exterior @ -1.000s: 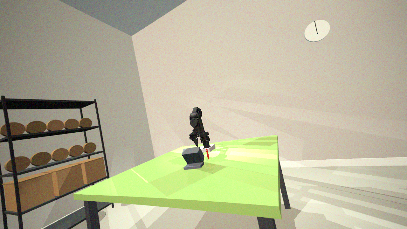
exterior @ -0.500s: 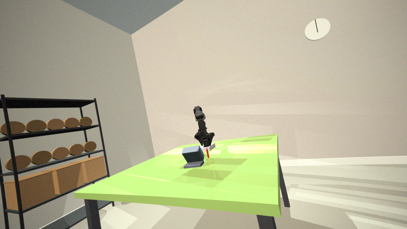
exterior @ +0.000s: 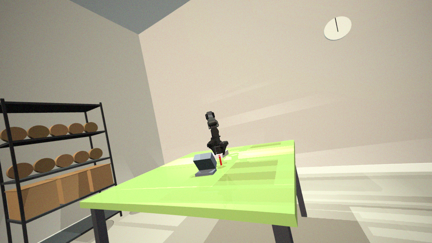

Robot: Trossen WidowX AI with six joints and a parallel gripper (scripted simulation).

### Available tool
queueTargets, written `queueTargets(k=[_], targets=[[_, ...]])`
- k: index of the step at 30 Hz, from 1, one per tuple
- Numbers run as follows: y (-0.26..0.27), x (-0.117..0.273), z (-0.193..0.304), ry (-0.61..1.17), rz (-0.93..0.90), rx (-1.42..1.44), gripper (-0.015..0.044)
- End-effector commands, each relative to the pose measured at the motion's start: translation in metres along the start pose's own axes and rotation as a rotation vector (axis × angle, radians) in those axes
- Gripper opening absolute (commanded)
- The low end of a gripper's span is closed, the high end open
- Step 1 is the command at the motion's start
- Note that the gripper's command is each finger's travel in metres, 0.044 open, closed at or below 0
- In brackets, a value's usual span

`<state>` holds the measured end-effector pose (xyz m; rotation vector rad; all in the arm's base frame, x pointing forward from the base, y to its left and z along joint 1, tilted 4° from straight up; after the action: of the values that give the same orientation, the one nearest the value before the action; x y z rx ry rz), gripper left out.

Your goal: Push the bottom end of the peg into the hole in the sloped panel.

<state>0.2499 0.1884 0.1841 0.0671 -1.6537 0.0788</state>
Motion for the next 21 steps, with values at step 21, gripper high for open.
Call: queueTargets(k=[21], targets=[[-0.002,-0.041,0.002,0.002,0.007,-0.003,0.044]])
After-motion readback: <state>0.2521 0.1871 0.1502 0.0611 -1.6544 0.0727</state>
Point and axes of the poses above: the point midway between the two fingers, 35 mm back from their tips, its own x axis back along the fingers, its own y axis across the jaws, z = x × y, the point moved 9 cm from there along x, back along the fingers, and after that the axes turned 15 degrees about x, right-handed, at the moved point
